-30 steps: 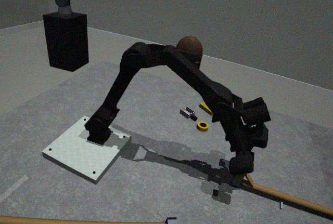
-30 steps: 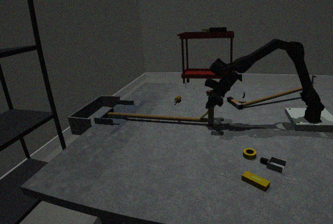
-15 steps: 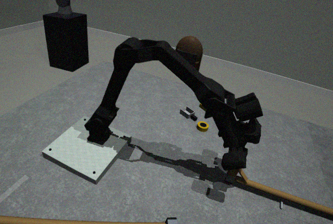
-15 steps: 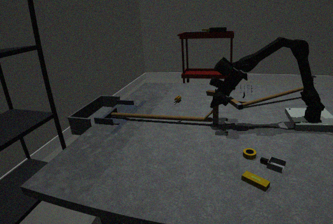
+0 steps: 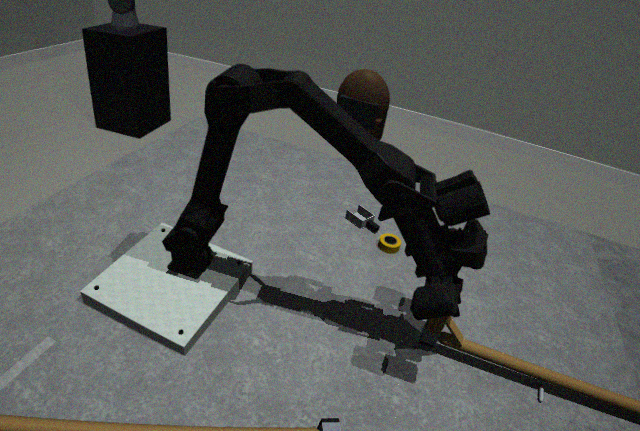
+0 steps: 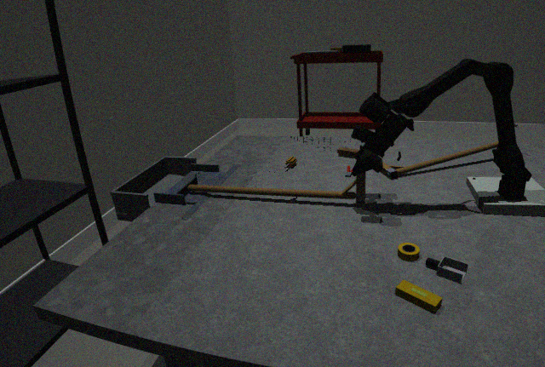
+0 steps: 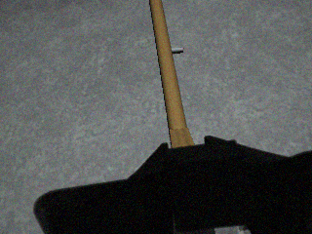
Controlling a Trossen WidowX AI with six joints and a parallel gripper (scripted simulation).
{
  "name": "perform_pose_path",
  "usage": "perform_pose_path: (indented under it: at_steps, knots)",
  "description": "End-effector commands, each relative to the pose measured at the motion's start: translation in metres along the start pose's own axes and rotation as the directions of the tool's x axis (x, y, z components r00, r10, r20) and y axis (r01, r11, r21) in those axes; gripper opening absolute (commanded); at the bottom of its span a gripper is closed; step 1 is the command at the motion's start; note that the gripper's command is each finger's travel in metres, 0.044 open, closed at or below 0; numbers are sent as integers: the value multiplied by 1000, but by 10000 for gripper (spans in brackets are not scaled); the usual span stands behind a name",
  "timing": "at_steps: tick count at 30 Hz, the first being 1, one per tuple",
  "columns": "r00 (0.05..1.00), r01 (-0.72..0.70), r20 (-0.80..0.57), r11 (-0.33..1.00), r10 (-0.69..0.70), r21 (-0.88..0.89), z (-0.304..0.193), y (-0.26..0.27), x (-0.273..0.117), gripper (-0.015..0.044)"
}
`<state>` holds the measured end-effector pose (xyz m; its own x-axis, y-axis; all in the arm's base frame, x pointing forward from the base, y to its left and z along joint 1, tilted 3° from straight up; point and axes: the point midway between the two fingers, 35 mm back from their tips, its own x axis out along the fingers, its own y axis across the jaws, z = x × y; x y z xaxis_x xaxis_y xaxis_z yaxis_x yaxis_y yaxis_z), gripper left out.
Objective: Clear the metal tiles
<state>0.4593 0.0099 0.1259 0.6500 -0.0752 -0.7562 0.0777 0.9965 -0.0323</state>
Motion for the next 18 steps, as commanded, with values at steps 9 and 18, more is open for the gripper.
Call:
perform_pose_path:
  at_steps: [9,18]
  knots:
    - [1000,1,18,1000,-1,2,-10,1,-16,0]
    - [1000,0,19,1000,0,1,-22,2,-25,0]
